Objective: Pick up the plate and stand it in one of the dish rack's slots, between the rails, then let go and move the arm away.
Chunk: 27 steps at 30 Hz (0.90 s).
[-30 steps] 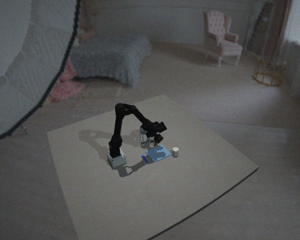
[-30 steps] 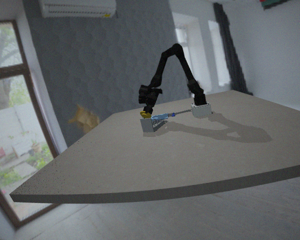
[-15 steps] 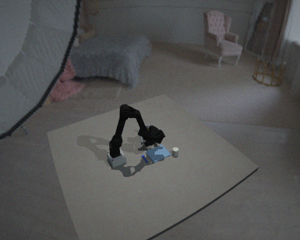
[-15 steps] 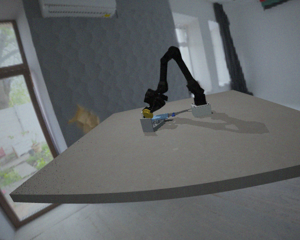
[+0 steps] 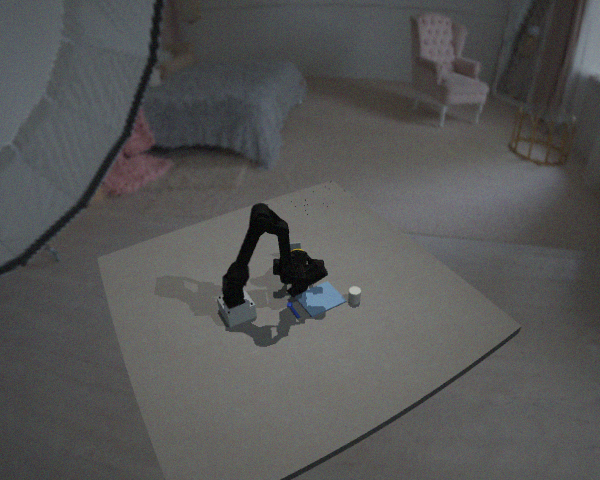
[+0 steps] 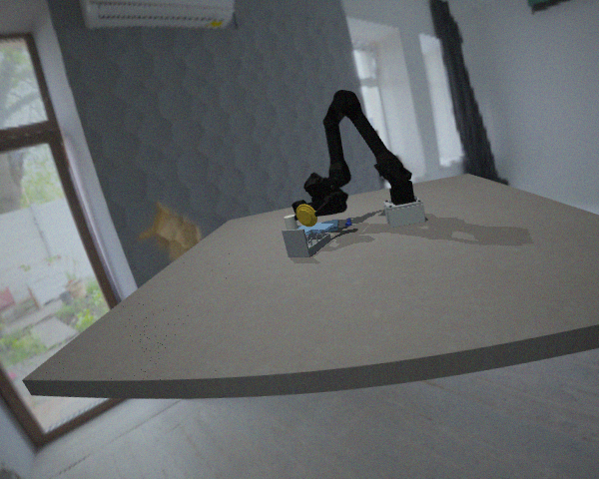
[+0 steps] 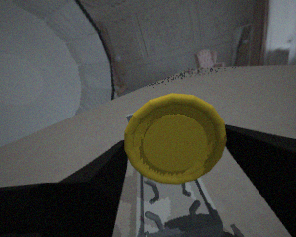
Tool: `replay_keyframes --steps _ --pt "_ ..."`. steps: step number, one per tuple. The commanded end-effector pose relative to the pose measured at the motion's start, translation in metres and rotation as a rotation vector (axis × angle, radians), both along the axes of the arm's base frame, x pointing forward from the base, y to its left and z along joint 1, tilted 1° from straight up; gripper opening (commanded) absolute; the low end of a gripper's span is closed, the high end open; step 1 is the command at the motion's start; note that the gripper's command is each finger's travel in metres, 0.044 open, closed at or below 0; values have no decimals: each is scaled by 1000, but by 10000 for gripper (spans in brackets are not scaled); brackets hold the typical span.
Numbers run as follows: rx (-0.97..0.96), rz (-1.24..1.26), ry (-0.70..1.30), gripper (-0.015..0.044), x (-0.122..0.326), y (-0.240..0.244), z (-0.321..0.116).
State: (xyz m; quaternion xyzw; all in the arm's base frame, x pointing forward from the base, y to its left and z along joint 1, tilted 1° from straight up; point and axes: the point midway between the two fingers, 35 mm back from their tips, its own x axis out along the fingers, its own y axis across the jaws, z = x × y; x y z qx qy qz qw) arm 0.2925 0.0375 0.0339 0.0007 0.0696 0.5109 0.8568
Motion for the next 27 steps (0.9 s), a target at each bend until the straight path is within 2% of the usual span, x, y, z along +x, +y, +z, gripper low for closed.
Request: replay_keyframes --steps 1,5,27 --pt "26 27 -72 0 -10 0 2" --pt "59 48 -134 0 -20 0 6" --pt "21 44 -133 0 -11 5 -13"
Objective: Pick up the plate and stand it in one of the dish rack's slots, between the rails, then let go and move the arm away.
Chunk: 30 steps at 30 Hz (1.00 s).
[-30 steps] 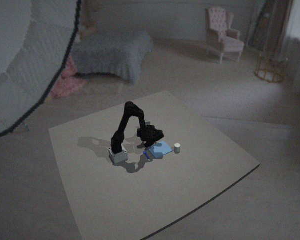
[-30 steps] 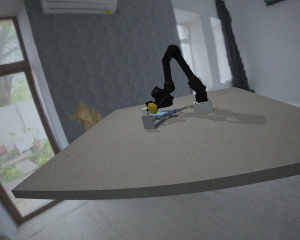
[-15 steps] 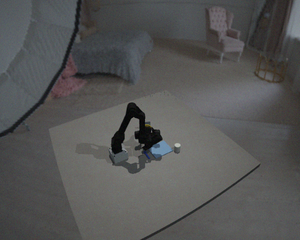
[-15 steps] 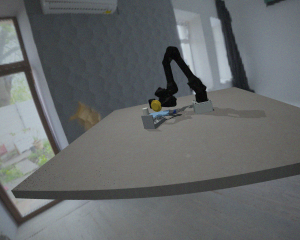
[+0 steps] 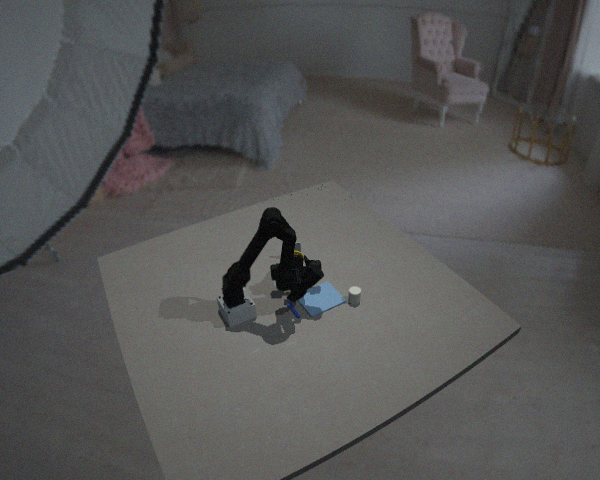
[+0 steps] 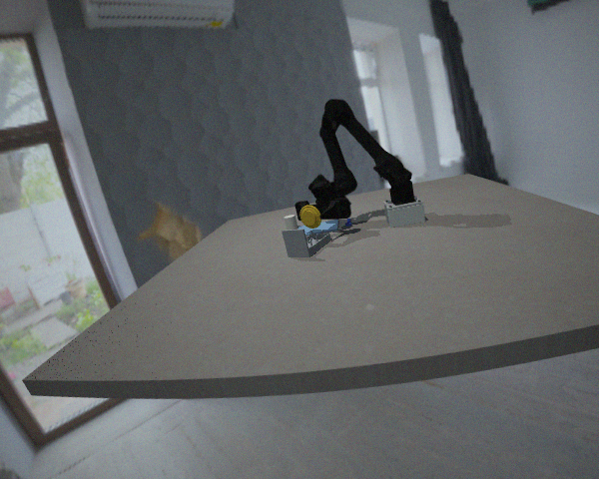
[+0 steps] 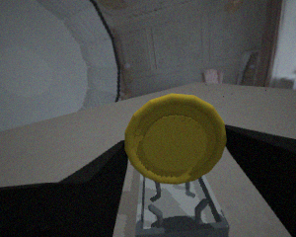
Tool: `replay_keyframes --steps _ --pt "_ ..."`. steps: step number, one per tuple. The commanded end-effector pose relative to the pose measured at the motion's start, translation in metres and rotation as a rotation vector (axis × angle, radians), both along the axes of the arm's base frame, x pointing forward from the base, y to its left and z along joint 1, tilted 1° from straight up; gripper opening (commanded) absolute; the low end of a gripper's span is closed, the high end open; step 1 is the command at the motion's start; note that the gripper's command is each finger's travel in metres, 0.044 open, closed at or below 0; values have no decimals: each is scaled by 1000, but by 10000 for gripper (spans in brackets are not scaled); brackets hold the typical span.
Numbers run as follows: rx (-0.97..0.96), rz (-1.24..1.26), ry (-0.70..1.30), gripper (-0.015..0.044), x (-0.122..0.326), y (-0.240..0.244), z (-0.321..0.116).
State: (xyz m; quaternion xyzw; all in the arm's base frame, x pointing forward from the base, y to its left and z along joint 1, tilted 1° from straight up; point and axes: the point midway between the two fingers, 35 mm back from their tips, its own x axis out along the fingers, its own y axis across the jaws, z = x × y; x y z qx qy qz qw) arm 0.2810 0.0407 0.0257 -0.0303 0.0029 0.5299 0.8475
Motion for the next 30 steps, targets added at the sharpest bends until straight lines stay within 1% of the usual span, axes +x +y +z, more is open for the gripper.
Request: replay_keyframes --steps 1,16,21,30 --pt "3 -1 11 0 0 2 -5" --pt "4 1 1 0 -1 8 -14" --pt "0 3 -8 0 0 7 -32" --pt "4 4 0 0 -1 7 -28"
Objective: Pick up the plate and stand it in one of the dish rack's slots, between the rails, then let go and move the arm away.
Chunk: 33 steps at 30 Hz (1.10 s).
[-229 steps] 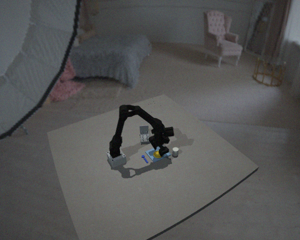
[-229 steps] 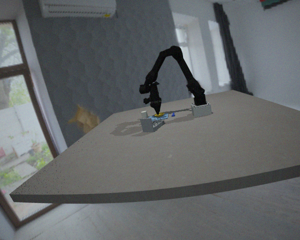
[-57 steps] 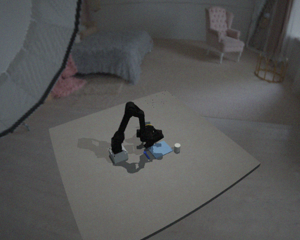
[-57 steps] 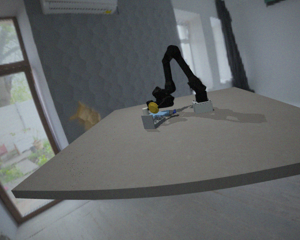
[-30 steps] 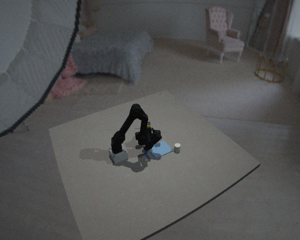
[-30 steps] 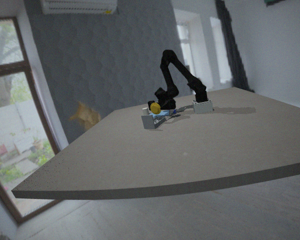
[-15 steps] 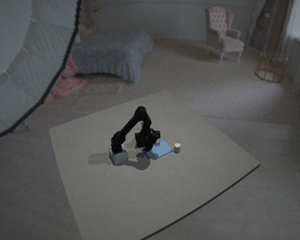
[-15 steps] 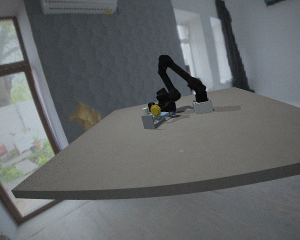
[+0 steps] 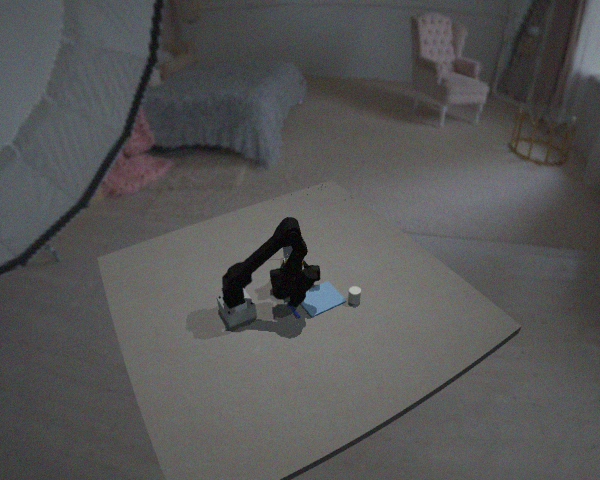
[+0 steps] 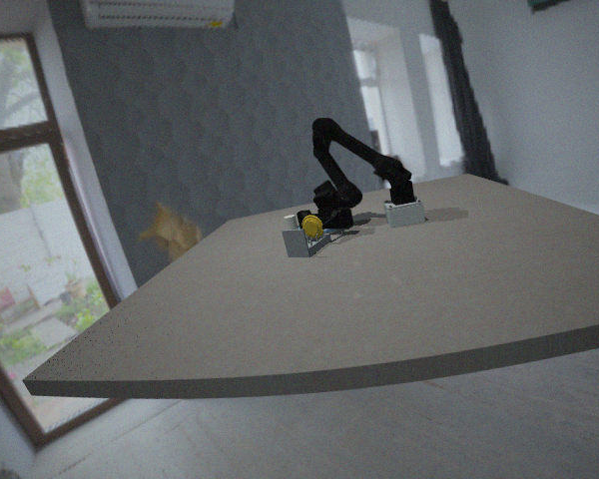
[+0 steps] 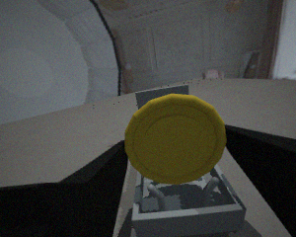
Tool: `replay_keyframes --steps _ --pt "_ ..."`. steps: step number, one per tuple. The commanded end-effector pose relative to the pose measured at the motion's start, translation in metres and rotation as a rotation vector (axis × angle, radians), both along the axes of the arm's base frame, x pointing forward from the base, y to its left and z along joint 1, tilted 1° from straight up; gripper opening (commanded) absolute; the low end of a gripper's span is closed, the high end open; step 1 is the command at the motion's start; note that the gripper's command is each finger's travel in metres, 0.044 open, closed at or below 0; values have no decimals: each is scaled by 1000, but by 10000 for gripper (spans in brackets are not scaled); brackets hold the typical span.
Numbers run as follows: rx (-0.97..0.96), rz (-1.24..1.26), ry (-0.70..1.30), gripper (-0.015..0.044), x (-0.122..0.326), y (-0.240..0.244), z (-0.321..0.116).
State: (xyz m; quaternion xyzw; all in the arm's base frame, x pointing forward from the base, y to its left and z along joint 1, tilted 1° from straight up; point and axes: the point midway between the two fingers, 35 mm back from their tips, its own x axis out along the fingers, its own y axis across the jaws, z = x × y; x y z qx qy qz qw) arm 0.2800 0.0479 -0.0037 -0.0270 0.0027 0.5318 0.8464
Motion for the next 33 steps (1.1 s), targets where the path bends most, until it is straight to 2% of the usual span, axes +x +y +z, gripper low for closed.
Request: replay_keyframes --steps 1,5,20,28,33 --pt "-1 0 -3 0 0 0 1" --pt "-1 0 -3 0 0 0 1" --pt "0 0 0 394 0 0 0" --pt "1 0 0 400 0 0 2" --pt "12 1 3 400 7 -2 45"
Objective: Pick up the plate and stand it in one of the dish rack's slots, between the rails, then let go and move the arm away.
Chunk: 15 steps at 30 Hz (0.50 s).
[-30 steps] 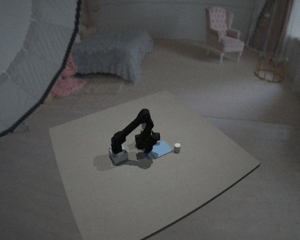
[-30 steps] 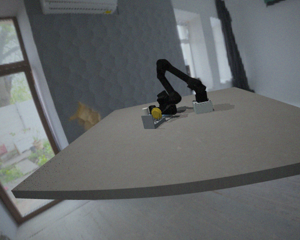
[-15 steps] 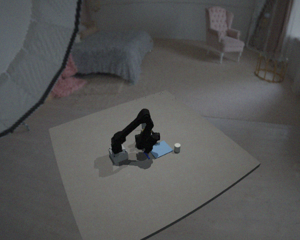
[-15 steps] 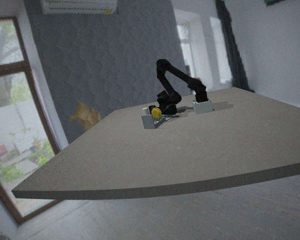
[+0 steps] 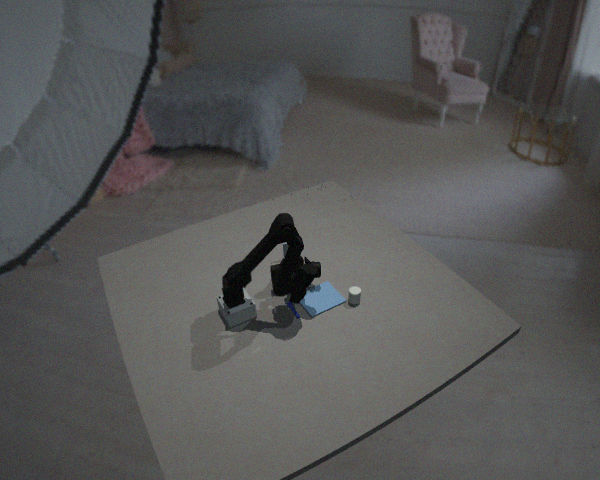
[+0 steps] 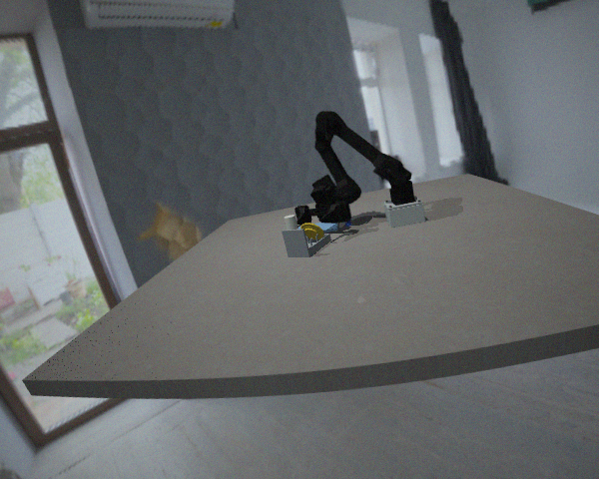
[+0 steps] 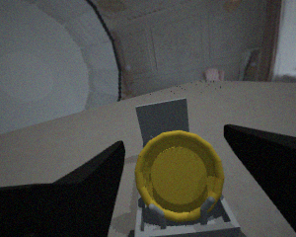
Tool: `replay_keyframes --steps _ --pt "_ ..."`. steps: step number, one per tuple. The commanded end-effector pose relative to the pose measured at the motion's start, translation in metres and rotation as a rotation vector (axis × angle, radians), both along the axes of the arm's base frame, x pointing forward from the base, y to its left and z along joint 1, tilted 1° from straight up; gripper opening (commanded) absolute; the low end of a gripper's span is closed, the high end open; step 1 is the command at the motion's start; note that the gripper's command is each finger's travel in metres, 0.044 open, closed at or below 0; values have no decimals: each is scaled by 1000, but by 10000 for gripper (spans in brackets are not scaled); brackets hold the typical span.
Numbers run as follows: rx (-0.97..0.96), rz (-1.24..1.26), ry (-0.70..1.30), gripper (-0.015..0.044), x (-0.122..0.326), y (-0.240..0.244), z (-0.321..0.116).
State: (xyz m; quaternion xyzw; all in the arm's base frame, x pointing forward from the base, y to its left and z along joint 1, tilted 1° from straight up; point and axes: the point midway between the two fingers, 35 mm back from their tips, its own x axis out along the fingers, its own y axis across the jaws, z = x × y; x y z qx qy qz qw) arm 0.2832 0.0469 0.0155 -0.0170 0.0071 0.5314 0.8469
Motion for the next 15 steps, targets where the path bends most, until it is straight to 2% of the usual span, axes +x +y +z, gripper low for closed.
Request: replay_keyframes --steps 1,8,15 --pt "3 2 -15 400 4 -1 35" --pt "19 6 -10 400 5 -1 95" --pt "26 -28 23 400 14 -4 97"
